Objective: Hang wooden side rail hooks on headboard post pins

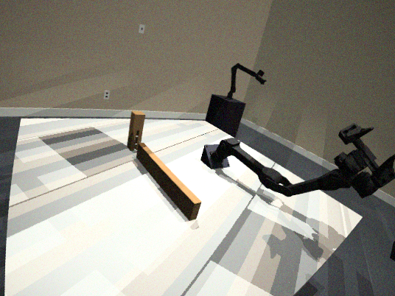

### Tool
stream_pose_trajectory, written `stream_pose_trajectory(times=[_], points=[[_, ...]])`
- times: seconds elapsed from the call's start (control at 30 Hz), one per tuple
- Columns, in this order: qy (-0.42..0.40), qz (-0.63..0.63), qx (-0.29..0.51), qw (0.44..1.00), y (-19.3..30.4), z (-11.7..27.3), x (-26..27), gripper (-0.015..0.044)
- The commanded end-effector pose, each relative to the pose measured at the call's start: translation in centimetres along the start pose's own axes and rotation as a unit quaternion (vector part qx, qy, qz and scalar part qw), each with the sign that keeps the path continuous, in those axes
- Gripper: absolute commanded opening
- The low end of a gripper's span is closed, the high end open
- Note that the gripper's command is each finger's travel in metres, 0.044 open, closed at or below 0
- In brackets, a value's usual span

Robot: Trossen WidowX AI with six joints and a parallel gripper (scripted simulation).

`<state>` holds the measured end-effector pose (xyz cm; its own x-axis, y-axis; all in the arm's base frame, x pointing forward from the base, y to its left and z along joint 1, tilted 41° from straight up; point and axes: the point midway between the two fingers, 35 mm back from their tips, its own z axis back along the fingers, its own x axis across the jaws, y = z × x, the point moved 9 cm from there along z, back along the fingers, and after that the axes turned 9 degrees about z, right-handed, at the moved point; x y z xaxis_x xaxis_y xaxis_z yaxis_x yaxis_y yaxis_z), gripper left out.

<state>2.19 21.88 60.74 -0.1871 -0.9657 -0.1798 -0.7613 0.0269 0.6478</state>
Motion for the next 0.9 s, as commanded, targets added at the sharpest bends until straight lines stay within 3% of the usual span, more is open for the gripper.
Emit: stream_pose_trajectory(times=[0.0, 0.43, 0.87], points=[[-0.001, -0.001, 0.000, 1.000, 0.0, -0.1, 0.1, 0.0426], [-0.068, -0.176, -0.010, 0.982, 1.0, -5.9, 13.0, 0.0440], [-0.153, -0.418, -0.037, 0.895, -3.9, -9.9, 30.5, 0.0440]])
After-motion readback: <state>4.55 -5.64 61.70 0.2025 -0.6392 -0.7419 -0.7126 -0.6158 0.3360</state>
